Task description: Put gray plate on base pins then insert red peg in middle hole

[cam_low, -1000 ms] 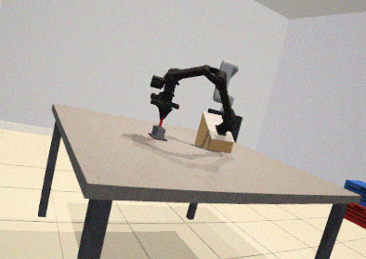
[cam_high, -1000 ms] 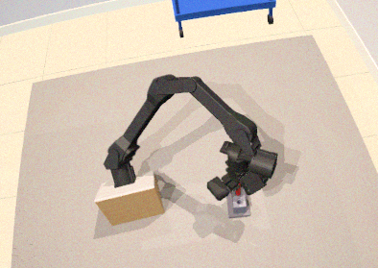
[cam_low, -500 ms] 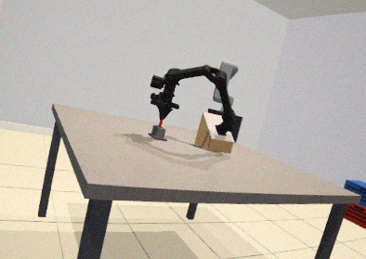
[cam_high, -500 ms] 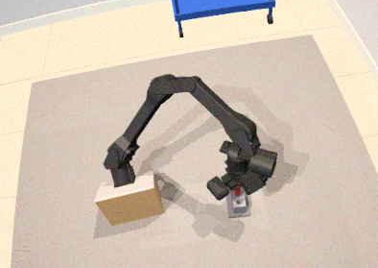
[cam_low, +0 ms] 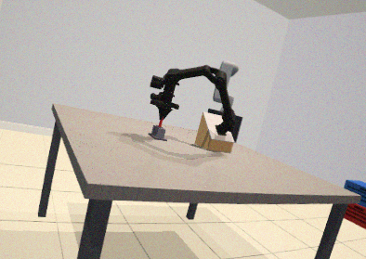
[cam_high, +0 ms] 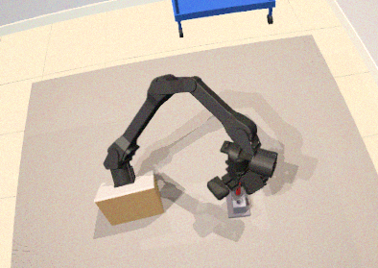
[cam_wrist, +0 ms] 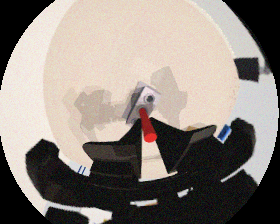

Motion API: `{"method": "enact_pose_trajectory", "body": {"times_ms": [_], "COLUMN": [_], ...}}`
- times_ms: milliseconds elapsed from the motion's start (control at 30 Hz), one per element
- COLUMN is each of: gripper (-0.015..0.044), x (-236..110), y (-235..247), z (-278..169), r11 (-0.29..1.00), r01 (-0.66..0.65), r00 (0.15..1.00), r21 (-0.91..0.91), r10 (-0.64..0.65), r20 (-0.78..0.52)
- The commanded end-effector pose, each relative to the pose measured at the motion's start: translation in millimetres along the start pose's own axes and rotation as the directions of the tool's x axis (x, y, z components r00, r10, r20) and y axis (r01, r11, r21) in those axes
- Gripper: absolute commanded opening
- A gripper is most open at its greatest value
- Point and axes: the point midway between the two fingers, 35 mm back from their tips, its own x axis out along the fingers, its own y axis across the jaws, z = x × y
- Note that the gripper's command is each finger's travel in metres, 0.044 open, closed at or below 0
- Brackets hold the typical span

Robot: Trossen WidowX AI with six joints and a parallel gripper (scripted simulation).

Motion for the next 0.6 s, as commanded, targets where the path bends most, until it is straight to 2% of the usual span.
{"method": "enact_pose_trajectory", "body": {"times_ms": [0,567], "gripper": [0.0000,0.0000], "x": [1.1,0.7], "y": [0.5,-0.4], "z": [-0.4,0.3], "r11": [1.000,1.000], "r01": [-0.001,0.000], "r00": [1.000,1.000], "r21": [0.002,0.000], "r10": [0.001,0.000], "r20": [-0.002,0.000]}}
